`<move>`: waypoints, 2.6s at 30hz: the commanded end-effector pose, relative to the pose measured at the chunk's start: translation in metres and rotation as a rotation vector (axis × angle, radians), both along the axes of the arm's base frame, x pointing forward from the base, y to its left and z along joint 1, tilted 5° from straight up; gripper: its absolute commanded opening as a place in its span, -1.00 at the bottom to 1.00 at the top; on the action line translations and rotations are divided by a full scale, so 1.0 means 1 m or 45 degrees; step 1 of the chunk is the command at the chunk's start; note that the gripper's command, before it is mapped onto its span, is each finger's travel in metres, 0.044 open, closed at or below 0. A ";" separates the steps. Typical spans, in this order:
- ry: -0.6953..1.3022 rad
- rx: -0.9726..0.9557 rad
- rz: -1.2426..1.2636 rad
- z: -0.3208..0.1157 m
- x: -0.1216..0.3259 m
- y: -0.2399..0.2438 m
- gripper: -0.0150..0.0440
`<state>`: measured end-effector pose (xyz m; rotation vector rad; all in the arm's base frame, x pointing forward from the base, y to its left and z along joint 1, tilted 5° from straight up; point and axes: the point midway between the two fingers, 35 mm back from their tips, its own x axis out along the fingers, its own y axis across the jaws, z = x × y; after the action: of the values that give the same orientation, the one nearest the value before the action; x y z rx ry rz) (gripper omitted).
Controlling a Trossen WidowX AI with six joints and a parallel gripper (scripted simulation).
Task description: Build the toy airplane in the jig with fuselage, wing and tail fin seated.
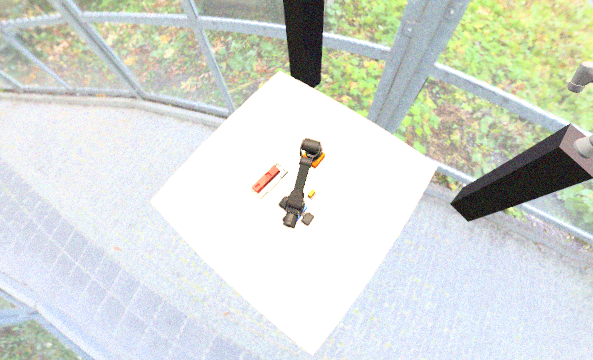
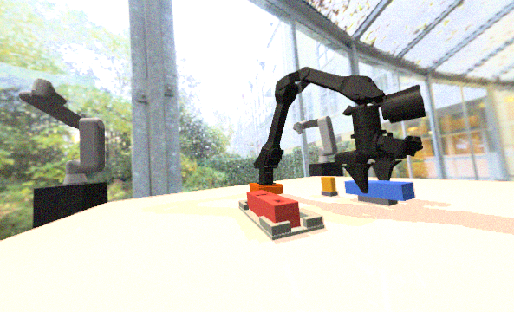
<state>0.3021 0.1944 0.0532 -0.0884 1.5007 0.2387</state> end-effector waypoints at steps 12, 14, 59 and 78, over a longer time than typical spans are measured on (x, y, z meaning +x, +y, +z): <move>0.005 -0.003 -0.004 -0.002 0.000 0.000 -0.05; 0.005 -0.004 -0.003 -0.001 0.000 0.000 -0.23; 0.004 -0.003 -0.004 0.124 -0.006 -0.013 -0.49; -0.034 -0.032 0.337 0.112 0.011 -0.066 -0.49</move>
<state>0.3119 0.1351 0.1639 -0.2842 1.4800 0.3985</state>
